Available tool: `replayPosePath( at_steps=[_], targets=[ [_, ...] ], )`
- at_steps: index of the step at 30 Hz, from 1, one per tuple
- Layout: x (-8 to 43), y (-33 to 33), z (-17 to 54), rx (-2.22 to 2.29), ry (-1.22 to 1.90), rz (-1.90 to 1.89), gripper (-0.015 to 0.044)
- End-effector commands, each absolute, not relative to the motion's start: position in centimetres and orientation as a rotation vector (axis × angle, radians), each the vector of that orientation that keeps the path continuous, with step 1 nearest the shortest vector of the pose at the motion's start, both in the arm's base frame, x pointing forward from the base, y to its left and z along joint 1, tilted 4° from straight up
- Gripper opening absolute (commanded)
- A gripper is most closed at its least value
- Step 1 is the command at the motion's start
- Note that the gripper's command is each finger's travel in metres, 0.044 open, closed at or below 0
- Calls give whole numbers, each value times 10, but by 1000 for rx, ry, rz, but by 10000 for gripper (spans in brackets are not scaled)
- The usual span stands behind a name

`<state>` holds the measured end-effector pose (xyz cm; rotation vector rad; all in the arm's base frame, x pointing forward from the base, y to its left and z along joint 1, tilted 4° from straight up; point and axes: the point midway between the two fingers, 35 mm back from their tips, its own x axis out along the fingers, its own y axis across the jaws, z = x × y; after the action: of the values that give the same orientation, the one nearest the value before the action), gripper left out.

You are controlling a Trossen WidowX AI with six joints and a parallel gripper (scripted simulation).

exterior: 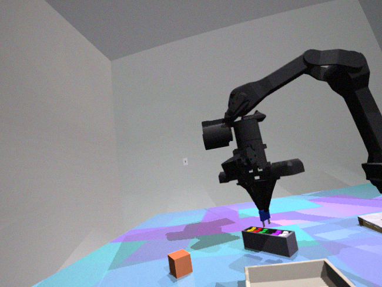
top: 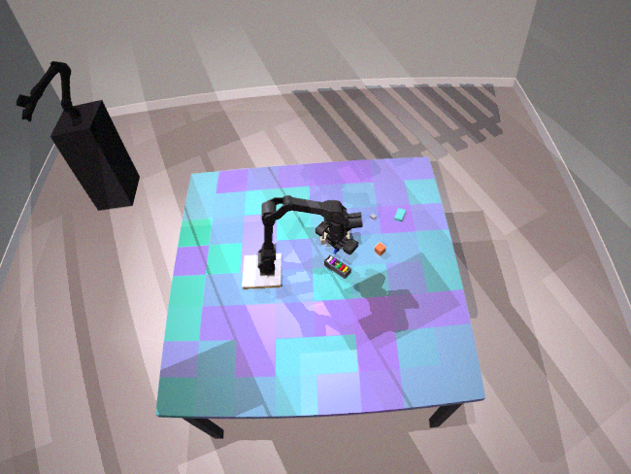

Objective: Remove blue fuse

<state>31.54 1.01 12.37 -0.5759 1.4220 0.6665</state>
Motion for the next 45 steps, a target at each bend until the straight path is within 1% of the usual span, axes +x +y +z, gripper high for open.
replayPosePath(
  at_steps=[1,11,22,45],
  targets=[
    [322,35,128,-575,1419,661,0],
    [326,92,133,-570,1416,665,0],
    [318,154,137,-563,1413,671,0],
    [319,158,109,-563,1413,671,0]
  ],
)
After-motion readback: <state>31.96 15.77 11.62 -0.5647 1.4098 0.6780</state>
